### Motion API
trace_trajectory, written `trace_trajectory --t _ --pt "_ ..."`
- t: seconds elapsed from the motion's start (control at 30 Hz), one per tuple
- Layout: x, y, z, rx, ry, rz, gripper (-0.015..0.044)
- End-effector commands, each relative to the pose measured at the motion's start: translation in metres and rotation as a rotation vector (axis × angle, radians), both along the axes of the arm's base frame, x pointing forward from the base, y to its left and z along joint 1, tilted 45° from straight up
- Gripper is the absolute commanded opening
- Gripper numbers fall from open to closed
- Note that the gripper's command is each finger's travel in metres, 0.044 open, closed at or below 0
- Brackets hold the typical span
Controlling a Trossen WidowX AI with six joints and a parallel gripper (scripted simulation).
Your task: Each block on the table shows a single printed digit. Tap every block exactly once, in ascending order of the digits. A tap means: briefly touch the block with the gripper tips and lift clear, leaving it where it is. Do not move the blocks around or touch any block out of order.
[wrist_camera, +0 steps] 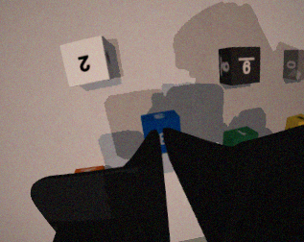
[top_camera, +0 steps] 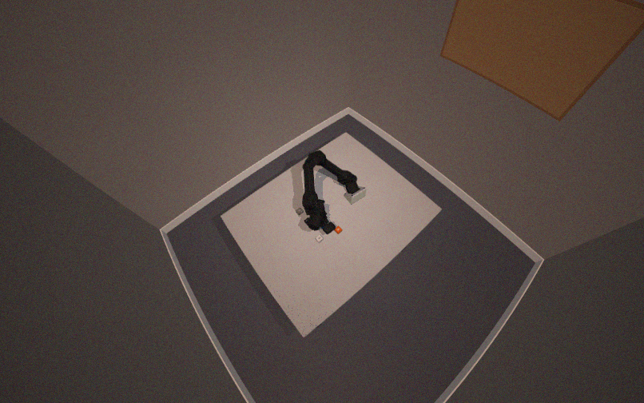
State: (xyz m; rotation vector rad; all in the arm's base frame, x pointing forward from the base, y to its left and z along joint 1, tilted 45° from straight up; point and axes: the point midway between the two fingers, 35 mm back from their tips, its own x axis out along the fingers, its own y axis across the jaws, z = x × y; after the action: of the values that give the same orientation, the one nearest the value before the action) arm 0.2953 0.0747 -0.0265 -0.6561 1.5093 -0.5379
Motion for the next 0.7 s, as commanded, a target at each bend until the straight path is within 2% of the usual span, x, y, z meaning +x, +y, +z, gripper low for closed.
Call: trace_trajectory --t 0.0,0.57,0.67 --pt "-0.002 -0.007 -0.005 -0.008 0.007 0.003 0.0020" --pt "-0.002 -0.020 -0.018 -0.009 0.007 0.003 0.0020" --pt "-0.001 -0.004 -0.003 -0.006 0.006 0.002 0.0020"
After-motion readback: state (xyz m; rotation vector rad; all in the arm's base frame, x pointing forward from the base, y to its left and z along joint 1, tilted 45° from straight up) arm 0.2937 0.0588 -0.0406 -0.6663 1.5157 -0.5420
